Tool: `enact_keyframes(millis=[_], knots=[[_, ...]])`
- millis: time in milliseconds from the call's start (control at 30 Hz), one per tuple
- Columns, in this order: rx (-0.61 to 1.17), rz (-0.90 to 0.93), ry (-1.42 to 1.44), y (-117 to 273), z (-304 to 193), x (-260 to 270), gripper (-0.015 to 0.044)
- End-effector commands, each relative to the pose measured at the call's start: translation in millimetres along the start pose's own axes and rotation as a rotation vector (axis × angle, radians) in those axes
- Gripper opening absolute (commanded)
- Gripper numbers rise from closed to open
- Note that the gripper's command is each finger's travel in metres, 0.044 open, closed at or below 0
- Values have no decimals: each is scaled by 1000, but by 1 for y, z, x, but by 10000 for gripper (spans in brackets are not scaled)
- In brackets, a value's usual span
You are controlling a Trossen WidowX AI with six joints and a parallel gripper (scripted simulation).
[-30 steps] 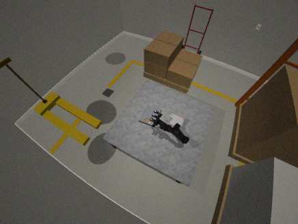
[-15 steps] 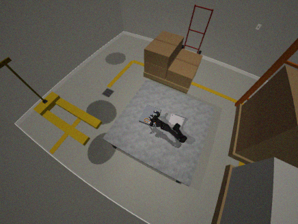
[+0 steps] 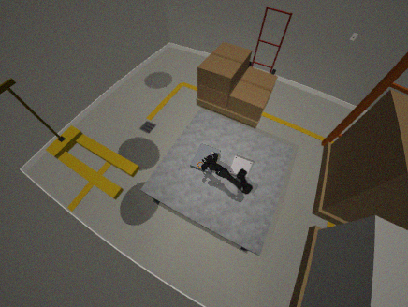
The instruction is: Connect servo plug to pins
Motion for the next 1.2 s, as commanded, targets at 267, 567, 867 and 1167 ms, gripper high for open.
enact_keyframes(millis=[267, 567, 867, 1167], knots=[[182, -80, -341, -26, -5, 0, 115], [293, -172, -582, -42, -10, -2, 115], [388, -289, -824, -58, -17, -4, 115], [463, -431, -1066, -72, -24, -6, 115]])
Point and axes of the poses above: the point midway between the two fingers, 35 mm back from their tips, its own y axis back along the fingers, its own x axis across the jaws, z = x × y, the point moved 8 cm from there along y, back along the fingers, and after that the axes turned 6 degrees about y, right-handed, at the moved point
